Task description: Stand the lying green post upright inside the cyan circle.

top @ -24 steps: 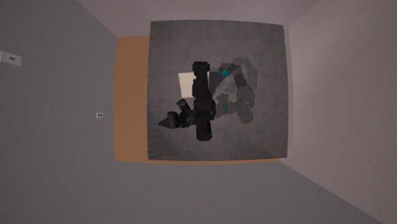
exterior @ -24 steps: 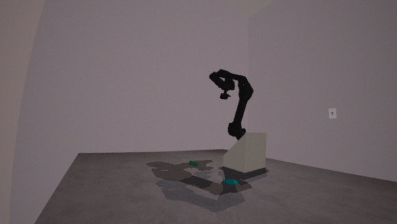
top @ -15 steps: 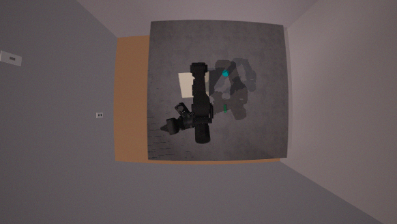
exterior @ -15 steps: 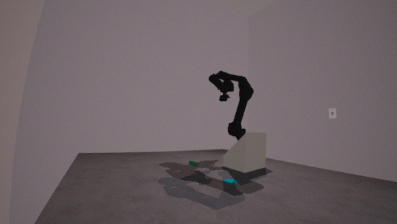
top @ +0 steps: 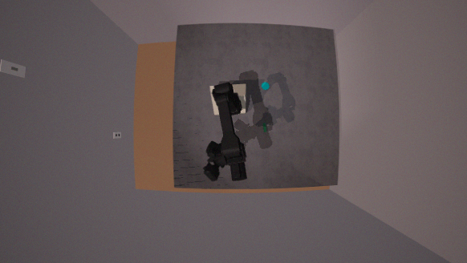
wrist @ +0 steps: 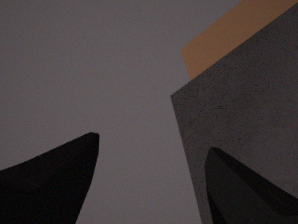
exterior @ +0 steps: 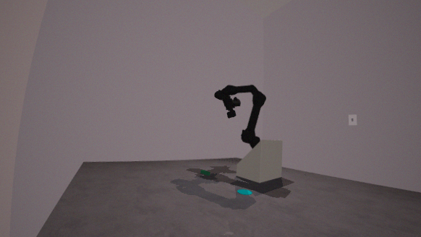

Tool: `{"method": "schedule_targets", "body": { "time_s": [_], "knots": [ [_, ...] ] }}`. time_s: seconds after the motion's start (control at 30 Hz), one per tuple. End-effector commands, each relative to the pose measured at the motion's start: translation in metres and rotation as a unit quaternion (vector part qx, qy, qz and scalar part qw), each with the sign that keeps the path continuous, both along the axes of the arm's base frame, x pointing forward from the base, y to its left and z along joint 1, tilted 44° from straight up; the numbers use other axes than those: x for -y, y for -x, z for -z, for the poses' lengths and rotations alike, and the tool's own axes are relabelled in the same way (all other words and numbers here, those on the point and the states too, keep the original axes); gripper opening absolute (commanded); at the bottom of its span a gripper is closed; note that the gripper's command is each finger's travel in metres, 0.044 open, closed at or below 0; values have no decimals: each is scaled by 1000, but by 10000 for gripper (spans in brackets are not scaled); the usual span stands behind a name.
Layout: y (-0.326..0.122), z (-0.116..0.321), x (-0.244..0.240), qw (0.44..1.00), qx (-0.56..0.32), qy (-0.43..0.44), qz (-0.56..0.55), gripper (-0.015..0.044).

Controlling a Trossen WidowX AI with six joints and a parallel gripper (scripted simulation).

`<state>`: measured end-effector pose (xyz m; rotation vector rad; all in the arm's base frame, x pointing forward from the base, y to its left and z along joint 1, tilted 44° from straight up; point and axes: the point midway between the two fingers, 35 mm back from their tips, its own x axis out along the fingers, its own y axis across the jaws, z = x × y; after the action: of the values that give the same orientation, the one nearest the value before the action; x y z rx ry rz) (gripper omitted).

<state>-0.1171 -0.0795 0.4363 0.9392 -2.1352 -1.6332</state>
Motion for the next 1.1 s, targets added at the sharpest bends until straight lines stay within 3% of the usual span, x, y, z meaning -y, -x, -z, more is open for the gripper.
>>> {"method": "schedule_targets", "body": {
  "time_s": [0.0,0.23,0.5,0.77,1.07],
  "knots": [
    [-24,14,43,993,-42,-80,-77,233],
    [-74,41,96,955,-118,-189,-195,233],
    [-143,81,133,873,-220,-293,-321,233],
    [-215,129,143,754,-331,-371,-430,233],
    [-288,189,124,581,-457,-425,-522,233]
  ]
}}
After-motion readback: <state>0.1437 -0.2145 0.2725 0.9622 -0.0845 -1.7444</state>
